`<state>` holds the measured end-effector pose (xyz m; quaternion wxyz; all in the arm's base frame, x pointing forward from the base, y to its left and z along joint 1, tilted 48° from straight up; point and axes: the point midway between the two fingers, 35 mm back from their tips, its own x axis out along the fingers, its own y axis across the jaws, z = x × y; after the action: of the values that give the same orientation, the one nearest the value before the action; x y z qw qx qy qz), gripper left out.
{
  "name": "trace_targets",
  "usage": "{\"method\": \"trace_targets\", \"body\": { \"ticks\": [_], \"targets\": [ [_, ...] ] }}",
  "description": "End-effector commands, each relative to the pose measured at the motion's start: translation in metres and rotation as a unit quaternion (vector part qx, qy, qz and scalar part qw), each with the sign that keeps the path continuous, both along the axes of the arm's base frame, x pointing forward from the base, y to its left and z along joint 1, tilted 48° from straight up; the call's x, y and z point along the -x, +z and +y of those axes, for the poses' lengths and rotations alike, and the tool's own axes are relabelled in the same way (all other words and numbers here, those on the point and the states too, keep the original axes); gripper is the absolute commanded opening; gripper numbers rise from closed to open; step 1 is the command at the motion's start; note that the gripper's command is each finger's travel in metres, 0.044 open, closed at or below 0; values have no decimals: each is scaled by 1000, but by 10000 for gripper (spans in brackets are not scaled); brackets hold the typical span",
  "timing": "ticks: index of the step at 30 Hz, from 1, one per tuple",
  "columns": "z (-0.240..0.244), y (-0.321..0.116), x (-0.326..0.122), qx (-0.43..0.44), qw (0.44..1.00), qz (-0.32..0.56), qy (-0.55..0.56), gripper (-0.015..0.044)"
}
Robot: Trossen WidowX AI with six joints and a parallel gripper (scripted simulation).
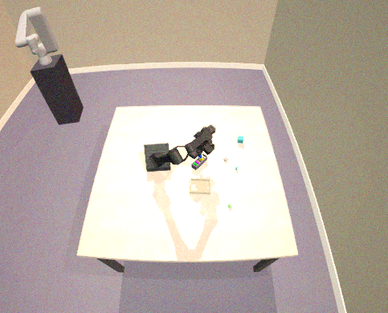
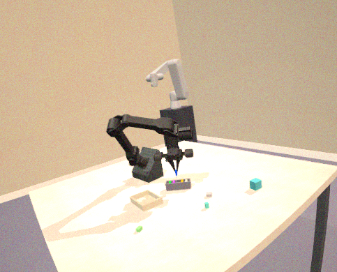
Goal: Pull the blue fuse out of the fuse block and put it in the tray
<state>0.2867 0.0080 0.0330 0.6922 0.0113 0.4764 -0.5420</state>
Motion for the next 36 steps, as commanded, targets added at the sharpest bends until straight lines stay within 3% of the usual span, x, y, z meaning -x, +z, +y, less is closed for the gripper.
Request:
{"method": "trace_targets", "body": {
  "ticks": [1, 26, 36],
  "targets": [
    [-8, 14, -4, -6, 1000, -4, -1, 0],
    [-123, 140, 24, -1, 1000, -4, -1, 0],
    [-130, 140, 26, 0, 1000, -4, -1, 0]
  ]
}}
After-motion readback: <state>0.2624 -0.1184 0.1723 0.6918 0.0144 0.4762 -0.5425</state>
